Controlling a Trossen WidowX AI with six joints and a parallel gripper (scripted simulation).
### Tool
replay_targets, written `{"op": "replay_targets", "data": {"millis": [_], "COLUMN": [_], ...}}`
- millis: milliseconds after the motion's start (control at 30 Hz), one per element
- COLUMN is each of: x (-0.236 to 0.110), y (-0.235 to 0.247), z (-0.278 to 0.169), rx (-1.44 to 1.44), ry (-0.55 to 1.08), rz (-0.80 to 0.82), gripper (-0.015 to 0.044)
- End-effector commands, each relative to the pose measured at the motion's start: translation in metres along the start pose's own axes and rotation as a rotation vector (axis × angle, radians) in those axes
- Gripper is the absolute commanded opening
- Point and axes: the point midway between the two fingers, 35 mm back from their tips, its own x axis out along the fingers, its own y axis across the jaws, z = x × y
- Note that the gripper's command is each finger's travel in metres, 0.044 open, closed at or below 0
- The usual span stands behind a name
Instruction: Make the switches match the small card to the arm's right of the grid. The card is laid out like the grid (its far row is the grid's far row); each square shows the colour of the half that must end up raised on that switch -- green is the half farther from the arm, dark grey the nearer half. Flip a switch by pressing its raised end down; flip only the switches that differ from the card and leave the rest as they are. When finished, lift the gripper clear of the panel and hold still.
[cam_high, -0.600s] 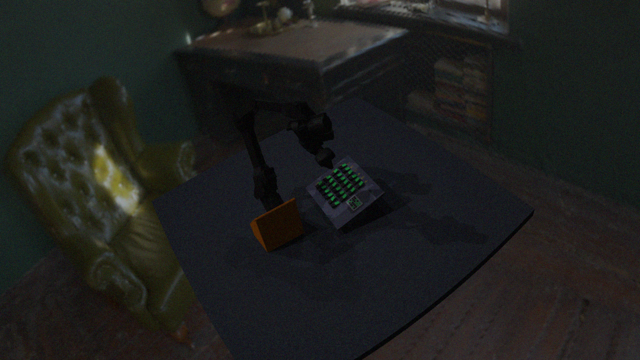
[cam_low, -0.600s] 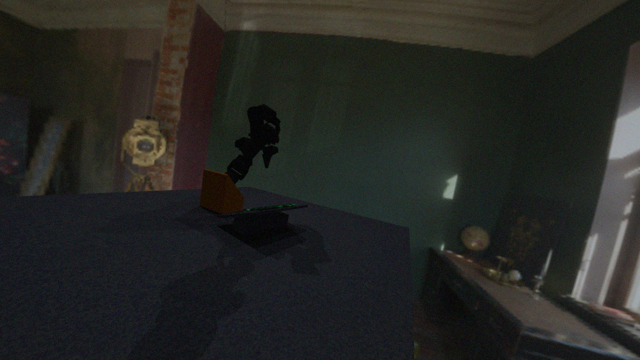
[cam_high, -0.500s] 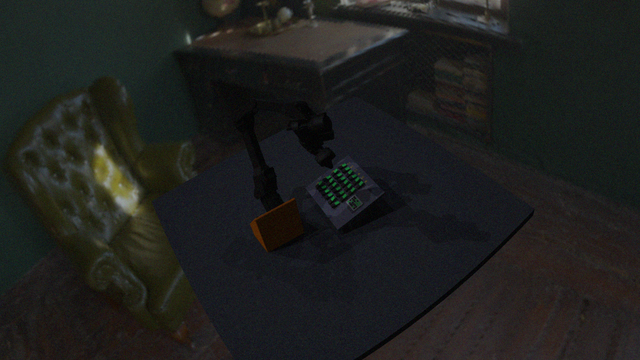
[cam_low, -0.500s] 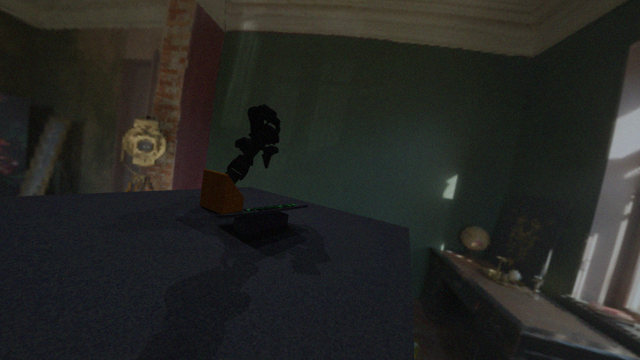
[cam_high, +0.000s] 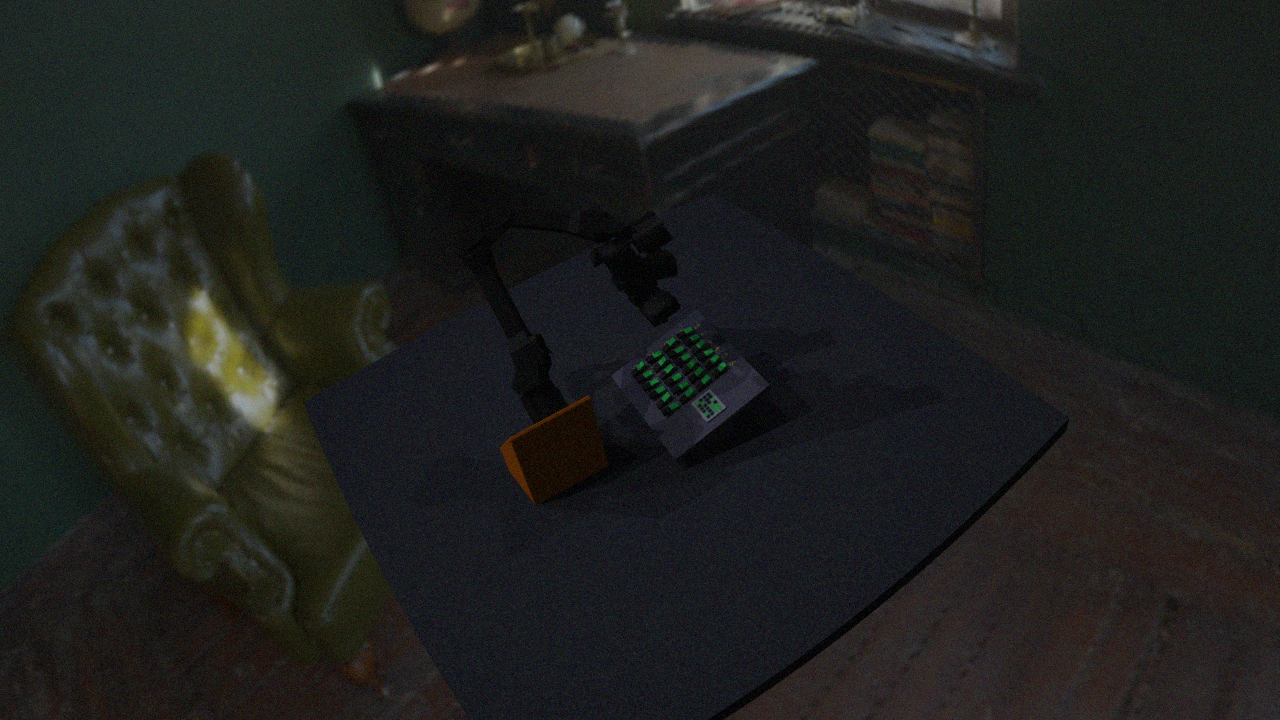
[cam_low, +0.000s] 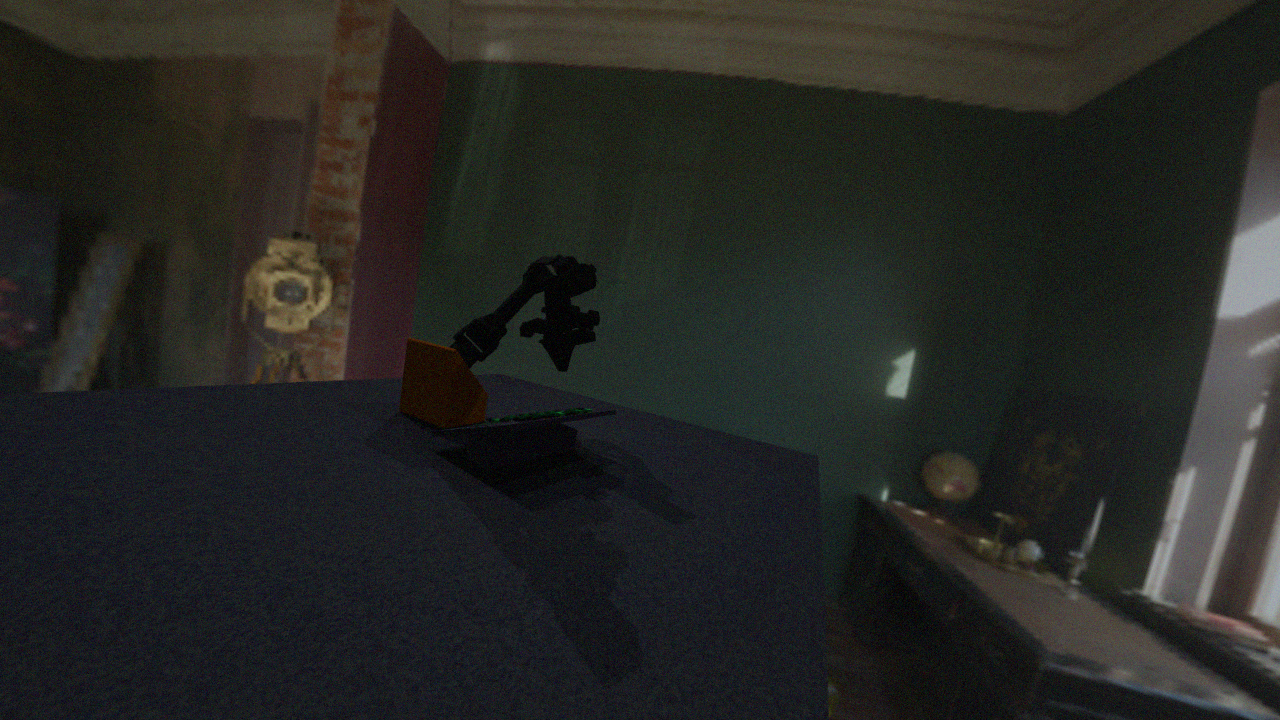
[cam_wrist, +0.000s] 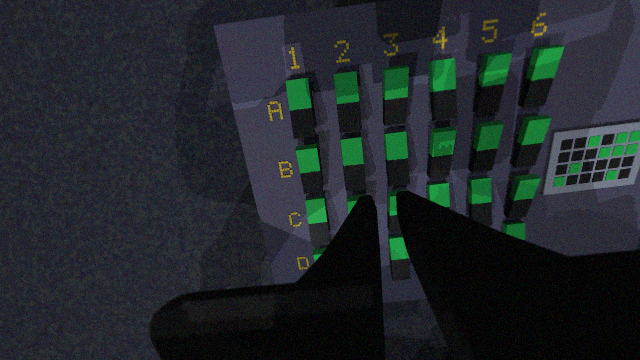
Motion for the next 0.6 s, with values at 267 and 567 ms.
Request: {"op": "replay_targets", "data": {"millis": [267,567], "x": [0.032,0.055], "y": [0.031,0.033], "z": [-0.006,-0.006], "rx": [0.013,0.014], "ry": [0.021,0.038], "rz": [0.045,0.047], "gripper": [0.0,0.0]}}
